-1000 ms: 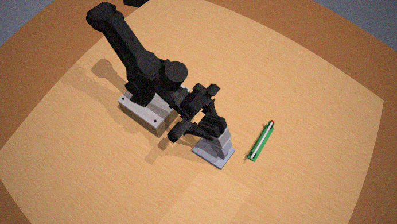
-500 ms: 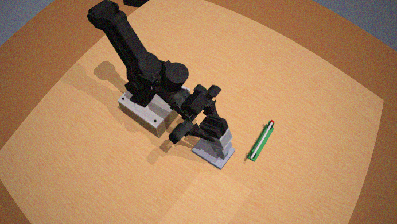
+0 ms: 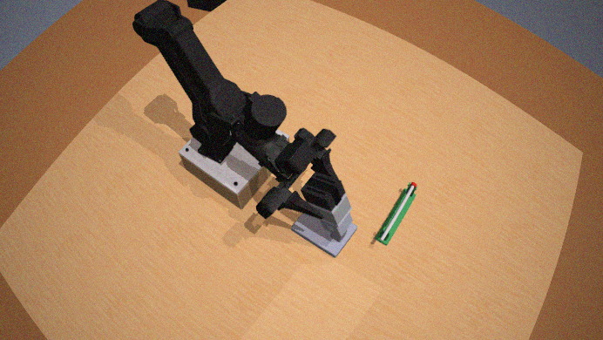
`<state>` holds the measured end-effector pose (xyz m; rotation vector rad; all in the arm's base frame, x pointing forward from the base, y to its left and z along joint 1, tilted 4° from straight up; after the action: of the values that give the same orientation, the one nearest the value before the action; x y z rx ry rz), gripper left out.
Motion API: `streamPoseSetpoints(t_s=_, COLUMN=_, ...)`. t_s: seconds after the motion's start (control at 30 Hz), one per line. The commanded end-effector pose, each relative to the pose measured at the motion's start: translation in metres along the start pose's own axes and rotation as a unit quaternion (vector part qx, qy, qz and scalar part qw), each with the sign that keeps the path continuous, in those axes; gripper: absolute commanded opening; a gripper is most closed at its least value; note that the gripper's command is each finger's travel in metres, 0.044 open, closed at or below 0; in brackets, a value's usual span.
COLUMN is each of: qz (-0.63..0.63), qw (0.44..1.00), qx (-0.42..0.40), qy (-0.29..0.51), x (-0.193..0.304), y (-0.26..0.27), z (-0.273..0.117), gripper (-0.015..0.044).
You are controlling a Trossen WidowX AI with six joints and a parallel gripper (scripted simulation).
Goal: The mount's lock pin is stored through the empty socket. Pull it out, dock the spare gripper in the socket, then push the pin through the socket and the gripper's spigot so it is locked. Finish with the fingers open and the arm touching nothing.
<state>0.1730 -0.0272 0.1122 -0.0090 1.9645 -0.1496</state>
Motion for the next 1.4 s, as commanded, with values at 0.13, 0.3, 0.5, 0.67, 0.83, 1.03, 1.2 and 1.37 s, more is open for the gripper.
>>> streamPoseSetpoints(t_s=0.13, qz=0.000, qw=1.000, qx=0.000, qy=0.000, x=0.000, y=0.000, z=0.000, gripper=0.0440)
streamPoseSetpoints(t_s=0.3, qz=0.000, qw=1.000, qx=0.000, qy=0.000, x=-0.003, y=-0.001, z=-0.003, gripper=0.0440)
streamPoseSetpoints(t_s=0.5, qz=0.000, qw=1.000, qx=0.001, qy=0.002, x=-0.007, y=-0.002, z=-0.008, gripper=0.0440)
streamPoseSetpoints(t_s=0.67, qz=0.001, qw=1.000, qx=0.001, qy=0.005, x=-0.012, y=-0.003, z=-0.013, gripper=0.0440)
streamPoseSetpoints(t_s=0.83, qz=0.003, qw=1.000, qx=0.002, qy=0.008, x=-0.017, y=-0.004, z=-0.020, gripper=0.0440)
streamPoseSetpoints(t_s=1.03, qz=0.005, qw=1.000, qx=0.003, qy=0.012, x=-0.024, y=-0.005, z=-0.027, gripper=0.0440)
streamPoseSetpoints(t_s=1.2, qz=0.007, qw=1.000, qx=0.004, qy=0.016, x=-0.030, y=-0.007, z=-0.034, gripper=0.0440)
streamPoseSetpoints(t_s=1.37, qz=0.009, qw=1.000, qx=0.005, qy=0.019, x=-0.037, y=-0.008, z=-0.041, gripper=0.0440)
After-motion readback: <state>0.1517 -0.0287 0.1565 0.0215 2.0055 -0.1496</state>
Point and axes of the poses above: the point midway between the two fingers, 35 mm back from their tips, its own z axis out along the fingers, its own y axis across the jaws, x = y × z, the point moved 9 cm from there along -z, back along the fingers, and after that the axes turned 11 degrees about -z, right-handed, at the moved point
